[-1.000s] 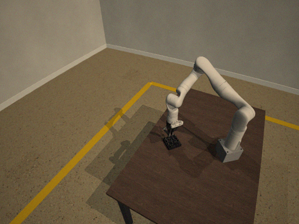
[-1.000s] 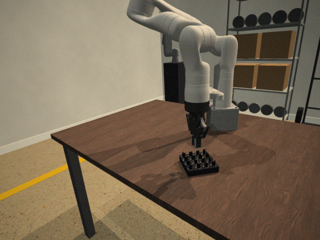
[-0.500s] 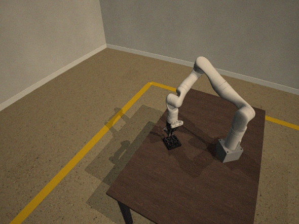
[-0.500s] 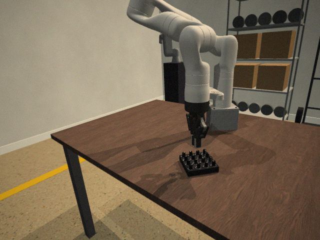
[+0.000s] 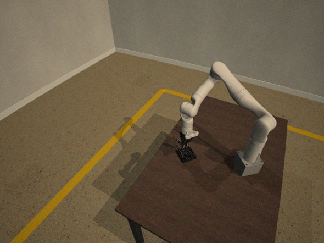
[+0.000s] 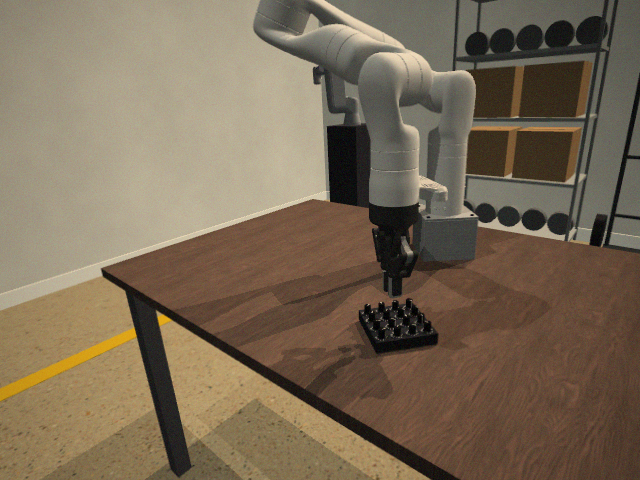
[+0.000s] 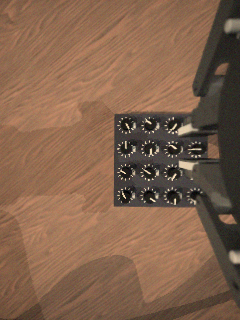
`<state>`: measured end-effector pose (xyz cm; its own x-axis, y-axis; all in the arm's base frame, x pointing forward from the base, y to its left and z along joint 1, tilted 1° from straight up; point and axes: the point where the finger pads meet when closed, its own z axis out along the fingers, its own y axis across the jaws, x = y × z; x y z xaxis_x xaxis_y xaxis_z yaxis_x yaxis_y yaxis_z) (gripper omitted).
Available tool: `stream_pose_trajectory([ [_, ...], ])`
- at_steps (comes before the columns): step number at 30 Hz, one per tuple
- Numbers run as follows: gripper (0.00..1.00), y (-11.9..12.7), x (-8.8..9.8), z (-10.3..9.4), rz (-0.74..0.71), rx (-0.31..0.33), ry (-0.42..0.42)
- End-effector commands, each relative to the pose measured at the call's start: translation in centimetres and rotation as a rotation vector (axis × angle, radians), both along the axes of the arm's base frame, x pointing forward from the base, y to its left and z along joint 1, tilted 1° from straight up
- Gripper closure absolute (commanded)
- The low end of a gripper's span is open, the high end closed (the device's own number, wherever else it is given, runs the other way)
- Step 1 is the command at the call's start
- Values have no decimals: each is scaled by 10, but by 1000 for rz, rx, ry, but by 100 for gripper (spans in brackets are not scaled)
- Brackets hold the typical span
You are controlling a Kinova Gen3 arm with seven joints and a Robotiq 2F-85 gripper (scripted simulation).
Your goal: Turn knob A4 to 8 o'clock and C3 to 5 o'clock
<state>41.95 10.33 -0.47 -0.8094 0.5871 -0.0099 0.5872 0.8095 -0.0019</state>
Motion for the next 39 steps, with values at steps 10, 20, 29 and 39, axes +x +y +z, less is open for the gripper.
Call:
stream_pose_trajectory([
  [10, 81, 0, 0, -9, 0, 0, -1],
  [20, 81, 0, 0, -20, 0, 0, -1],
  [29, 81, 0, 1, -31, 0, 0, -1],
  [39, 81, 0, 1, -38, 0, 0, -1],
])
